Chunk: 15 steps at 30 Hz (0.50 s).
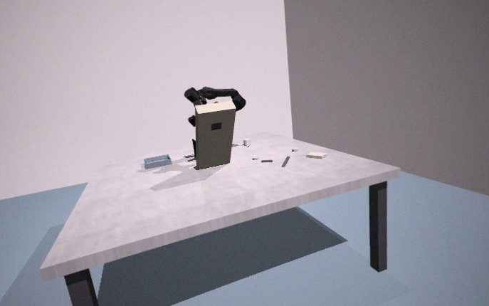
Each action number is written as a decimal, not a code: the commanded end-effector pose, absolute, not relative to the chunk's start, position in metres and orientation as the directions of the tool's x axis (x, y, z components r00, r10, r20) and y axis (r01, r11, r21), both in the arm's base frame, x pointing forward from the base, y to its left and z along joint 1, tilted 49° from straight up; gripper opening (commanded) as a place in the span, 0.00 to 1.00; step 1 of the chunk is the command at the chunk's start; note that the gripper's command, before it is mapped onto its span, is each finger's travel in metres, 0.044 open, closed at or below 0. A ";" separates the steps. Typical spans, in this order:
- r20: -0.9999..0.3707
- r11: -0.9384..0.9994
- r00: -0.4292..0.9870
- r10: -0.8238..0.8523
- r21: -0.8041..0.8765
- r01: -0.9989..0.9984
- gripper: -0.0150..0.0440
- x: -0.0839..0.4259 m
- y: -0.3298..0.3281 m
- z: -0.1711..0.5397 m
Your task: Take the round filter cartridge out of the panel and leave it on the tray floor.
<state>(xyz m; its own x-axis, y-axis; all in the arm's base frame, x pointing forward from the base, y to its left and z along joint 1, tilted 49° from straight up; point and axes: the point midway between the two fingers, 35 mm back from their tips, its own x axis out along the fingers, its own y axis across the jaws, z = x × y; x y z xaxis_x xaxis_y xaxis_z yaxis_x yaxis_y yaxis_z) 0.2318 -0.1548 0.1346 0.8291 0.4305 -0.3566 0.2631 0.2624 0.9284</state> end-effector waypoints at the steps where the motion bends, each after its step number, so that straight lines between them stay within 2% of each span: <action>1: -0.356 0.264 0.830 0.430 0.928 0.261 0.39 0.232 -0.156 0.136; 3: -0.356 0.264 0.830 0.430 0.928 0.261 0.44 0.232 -0.156 0.136; 15: -0.352 0.278 0.836 0.421 0.927 0.250 0.44 0.230 -0.153 0.135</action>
<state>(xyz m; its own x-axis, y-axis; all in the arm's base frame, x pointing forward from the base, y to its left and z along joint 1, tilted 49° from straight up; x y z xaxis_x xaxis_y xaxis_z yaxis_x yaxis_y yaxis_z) 0.2307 -0.1538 0.1337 0.8307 0.4276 -0.3566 0.2616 0.2657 0.9279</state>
